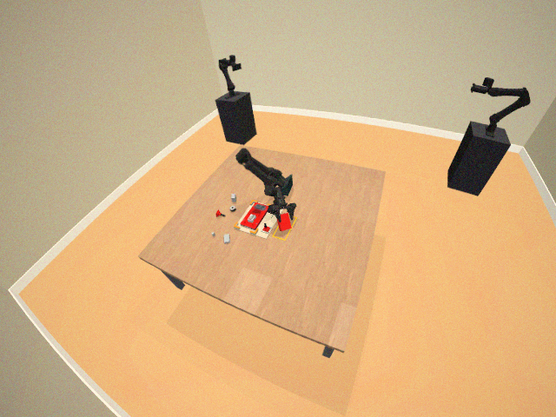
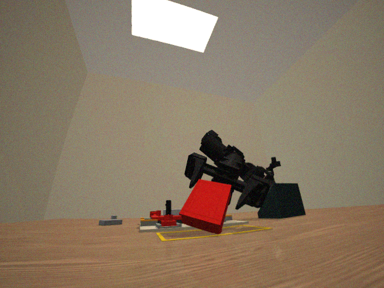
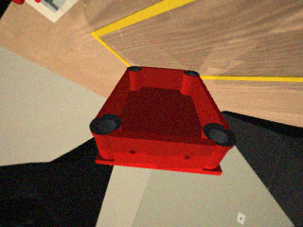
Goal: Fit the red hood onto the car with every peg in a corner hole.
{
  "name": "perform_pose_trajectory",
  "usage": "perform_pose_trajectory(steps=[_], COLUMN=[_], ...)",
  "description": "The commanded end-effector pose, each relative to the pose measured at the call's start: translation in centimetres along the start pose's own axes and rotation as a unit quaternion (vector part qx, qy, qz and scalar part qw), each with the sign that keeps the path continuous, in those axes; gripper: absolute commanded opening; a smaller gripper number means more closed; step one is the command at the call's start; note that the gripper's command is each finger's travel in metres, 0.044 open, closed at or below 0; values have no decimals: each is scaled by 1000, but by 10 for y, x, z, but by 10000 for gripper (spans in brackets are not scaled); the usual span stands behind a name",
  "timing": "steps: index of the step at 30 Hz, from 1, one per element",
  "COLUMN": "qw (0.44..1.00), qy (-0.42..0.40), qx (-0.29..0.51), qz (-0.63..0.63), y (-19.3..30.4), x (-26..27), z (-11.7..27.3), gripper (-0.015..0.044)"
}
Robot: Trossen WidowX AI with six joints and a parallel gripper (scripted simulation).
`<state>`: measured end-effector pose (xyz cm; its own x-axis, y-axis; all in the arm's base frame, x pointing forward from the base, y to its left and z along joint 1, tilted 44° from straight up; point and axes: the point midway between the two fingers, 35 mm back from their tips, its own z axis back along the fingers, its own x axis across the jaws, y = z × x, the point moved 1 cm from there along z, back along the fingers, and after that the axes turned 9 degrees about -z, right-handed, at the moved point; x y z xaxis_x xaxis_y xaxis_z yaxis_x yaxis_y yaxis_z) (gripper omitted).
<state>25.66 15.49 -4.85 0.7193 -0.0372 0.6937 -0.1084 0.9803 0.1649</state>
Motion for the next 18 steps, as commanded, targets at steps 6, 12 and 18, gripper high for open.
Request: perform_pose_trajectory(steps=[6,12,18], qw=[997,990,979], qy=[1,2,1], qx=[0,0,1], qz=[-83,-143,-203], y=[16,24,28], x=[9,12,13], z=[30,54,79], gripper=[440,440,440])
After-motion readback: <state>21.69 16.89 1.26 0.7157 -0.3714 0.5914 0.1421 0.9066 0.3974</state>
